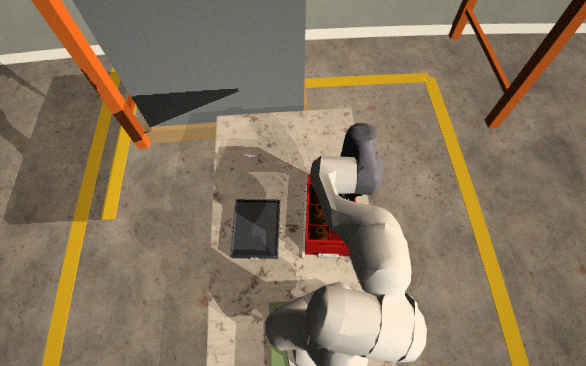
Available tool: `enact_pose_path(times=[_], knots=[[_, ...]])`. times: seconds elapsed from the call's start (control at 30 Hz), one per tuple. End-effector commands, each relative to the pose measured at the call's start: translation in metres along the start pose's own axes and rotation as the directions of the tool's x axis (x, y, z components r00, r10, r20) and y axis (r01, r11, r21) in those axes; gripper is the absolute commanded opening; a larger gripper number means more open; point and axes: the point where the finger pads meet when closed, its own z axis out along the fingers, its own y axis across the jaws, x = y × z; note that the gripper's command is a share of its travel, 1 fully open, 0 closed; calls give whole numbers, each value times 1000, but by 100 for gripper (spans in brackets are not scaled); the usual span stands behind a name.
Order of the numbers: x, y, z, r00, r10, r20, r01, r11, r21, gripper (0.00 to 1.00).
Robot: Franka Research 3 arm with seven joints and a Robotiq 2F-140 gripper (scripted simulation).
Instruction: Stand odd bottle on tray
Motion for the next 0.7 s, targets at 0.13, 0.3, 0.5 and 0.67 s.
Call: enact_pose_path(times=[0.13, 0.3, 0.5, 0.67], knots=[[0, 0, -1, 1000, 7, 0, -7, 1000, -2, 10], [0, 0, -1, 1000, 7, 0, -7, 1000, -2, 10], [22, 26, -2, 1000, 7, 0, -7, 1000, -3, 10], [50, 53, -2, 1000, 7, 0, -7, 1000, -2, 10]])
